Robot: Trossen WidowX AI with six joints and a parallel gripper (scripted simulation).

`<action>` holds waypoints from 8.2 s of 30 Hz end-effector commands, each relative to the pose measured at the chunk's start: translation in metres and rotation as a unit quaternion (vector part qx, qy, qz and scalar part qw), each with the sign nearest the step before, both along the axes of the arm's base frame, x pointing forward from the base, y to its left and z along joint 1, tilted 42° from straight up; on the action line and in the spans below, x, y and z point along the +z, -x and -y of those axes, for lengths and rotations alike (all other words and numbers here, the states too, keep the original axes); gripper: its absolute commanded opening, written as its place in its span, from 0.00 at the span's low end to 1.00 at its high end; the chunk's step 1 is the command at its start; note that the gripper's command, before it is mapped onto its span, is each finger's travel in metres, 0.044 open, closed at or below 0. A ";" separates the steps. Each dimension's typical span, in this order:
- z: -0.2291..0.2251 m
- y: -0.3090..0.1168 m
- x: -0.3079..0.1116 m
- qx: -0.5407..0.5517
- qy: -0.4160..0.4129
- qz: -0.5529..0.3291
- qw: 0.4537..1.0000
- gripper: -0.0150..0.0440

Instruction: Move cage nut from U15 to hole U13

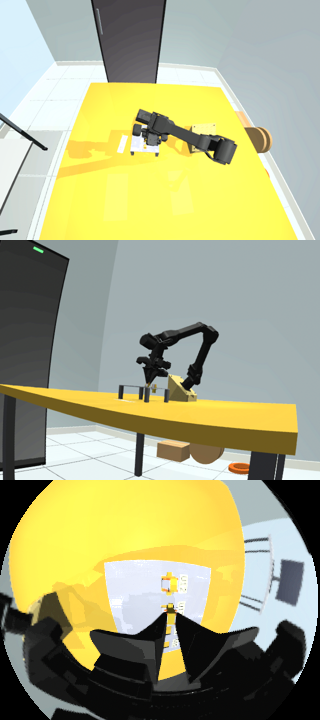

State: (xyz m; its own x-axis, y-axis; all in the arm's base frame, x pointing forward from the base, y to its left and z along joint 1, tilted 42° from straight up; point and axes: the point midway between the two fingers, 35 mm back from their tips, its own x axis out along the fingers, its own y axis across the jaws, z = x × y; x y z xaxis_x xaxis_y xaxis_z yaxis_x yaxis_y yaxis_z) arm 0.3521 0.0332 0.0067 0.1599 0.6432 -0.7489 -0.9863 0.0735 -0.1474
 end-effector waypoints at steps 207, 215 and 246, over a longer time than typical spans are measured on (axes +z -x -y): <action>-0.002 0.011 -0.002 -0.051 -0.003 0.056 0.997 0.30; -0.002 0.012 -0.002 -0.054 -0.003 0.059 0.997 0.30; -0.002 0.012 -0.003 -0.060 -0.003 0.065 0.996 0.30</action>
State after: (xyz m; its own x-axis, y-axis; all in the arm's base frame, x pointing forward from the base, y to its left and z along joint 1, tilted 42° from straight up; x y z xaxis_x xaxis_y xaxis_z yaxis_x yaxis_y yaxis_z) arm 0.3386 0.0351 0.0039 0.3282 0.6170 -0.7153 -0.9440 0.1869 -0.2719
